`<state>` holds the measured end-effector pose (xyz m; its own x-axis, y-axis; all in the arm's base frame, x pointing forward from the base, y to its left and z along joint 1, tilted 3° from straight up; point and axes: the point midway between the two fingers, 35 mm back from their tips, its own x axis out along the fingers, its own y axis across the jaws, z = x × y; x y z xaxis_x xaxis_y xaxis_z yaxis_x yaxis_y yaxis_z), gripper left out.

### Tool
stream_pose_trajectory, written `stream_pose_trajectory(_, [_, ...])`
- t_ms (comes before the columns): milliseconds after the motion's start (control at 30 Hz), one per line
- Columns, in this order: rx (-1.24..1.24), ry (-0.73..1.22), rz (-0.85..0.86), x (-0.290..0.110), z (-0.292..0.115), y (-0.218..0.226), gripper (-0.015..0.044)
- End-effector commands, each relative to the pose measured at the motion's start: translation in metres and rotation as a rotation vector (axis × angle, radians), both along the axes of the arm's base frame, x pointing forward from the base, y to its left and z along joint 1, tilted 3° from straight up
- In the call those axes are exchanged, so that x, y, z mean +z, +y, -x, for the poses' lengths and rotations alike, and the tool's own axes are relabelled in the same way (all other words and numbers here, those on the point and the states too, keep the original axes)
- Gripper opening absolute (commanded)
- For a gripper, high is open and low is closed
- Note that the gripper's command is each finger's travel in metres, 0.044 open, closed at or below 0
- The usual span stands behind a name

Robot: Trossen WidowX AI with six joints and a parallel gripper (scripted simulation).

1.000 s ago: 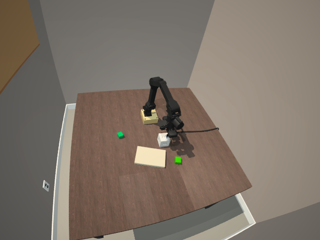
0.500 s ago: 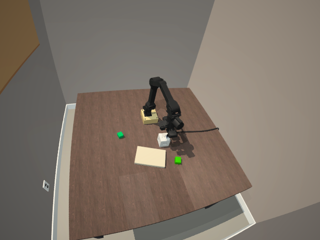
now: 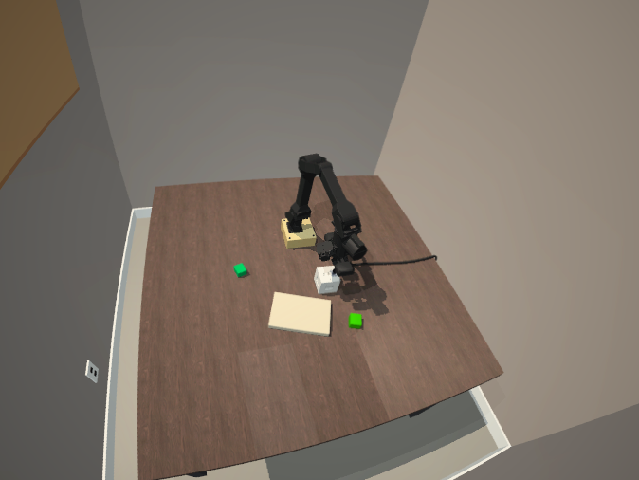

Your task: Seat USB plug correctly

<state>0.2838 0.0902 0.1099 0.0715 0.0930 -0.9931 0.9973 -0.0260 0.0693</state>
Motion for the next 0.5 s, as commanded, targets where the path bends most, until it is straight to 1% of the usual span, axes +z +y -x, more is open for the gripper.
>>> stream_pose_trajectory(0, [0.003, 0.000, 0.000, -0.0011, -0.0001, -0.0001, 0.0000])
stream_pose_trajectory(467, [0.003, 0.000, 0.000, -0.0027, -0.0002, -0.0001, 0.0000])
